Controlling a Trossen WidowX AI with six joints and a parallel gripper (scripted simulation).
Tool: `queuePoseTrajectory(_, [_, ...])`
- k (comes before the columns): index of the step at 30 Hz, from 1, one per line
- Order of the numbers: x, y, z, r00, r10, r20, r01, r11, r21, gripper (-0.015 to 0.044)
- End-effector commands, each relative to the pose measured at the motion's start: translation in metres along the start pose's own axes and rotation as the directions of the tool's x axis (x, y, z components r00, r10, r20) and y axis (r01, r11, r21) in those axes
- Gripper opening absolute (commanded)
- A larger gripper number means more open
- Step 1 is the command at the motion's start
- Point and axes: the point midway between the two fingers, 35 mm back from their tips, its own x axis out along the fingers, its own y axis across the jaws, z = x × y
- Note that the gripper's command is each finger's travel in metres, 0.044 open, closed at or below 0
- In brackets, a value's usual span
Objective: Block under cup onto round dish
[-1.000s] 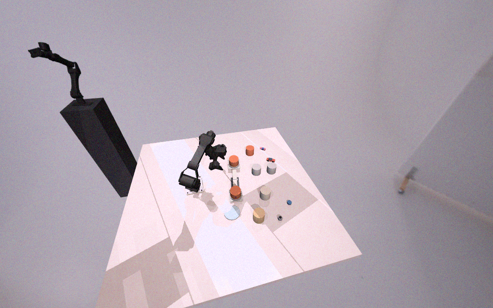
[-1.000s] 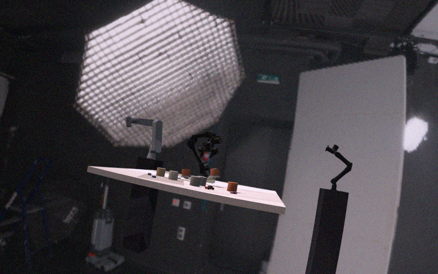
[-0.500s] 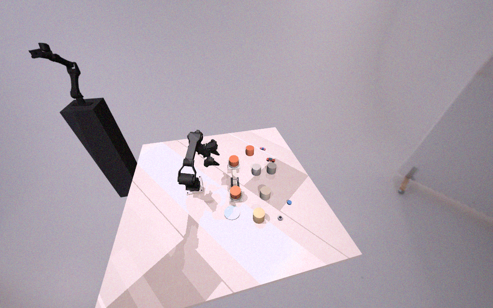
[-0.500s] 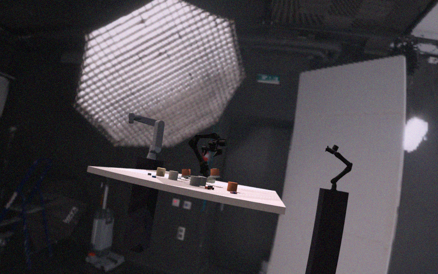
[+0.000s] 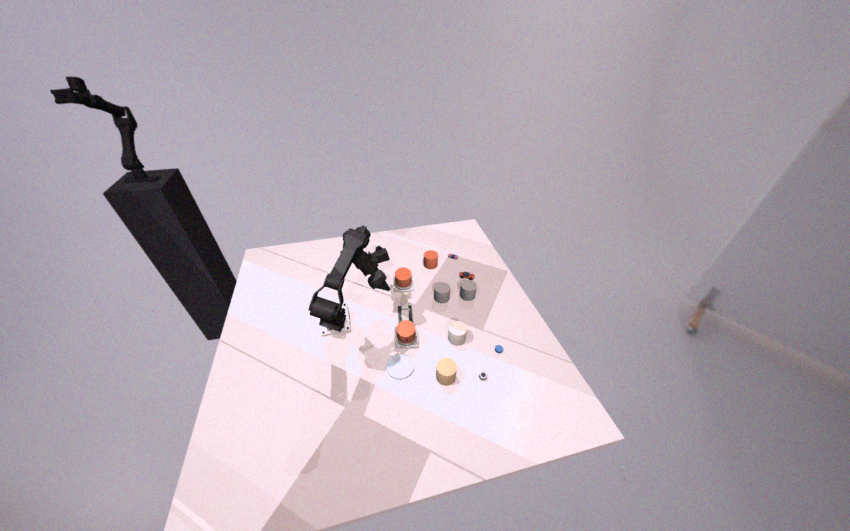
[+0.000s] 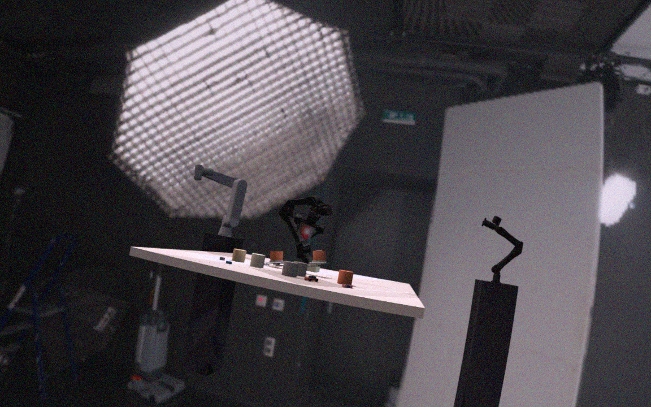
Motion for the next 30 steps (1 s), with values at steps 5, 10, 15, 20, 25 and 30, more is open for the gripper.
queuePoseTrajectory(5, [0.023,-0.018,0.006,0.991,0.029,-0.129,-0.059,0.97,-0.235,0.044])
queuePoseTrajectory(10, [0.038,-0.031,0.006,0.978,0.049,-0.203,-0.123,0.921,-0.37,0.044])
queuePoseTrajectory(15, [0.054,-0.044,0.006,0.959,0.074,-0.272,-0.204,0.848,-0.49,0.044])
queuePoseTrajectory(20, [0.069,-0.059,0.004,0.936,0.104,-0.336,-0.295,0.751,-0.59,0.044])
queuePoseTrajectory(25, [0.084,-0.074,0.0,0.91,0.136,-0.392,-0.384,0.636,-0.669,0.044])
queuePoseTrajectory(30, [0.099,-0.089,-0.006,0.881,0.172,-0.44,-0.462,0.505,-0.729,0.044])
